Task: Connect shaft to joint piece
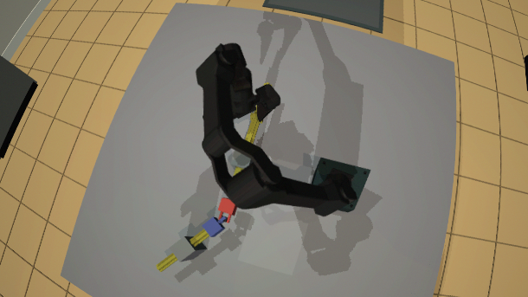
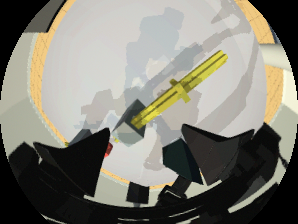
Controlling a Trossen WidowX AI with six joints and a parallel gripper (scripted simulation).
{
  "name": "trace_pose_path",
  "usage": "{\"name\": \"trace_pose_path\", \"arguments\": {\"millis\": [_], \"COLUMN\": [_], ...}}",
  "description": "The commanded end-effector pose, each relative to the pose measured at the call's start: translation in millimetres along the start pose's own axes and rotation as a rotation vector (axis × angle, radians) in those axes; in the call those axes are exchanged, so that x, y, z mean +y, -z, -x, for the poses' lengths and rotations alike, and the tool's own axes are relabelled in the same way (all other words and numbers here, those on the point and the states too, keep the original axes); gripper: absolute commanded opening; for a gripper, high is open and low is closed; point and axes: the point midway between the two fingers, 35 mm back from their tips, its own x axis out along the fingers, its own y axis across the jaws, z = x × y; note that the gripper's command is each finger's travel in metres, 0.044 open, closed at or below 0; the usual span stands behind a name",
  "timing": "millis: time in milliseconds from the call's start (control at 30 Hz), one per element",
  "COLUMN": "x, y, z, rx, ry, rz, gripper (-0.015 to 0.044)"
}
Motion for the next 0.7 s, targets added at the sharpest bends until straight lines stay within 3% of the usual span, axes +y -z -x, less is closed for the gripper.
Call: {"name": "trace_pose_path", "arguments": {"millis": [0, 667], "x": [-17, -90], "y": [-15, -70], "z": [6, 28], "rx": [-0.028, -0.081], "ry": [0.037, 0.222], "rz": [0.15, 0.73], "gripper": [0.044, 0.044]}}
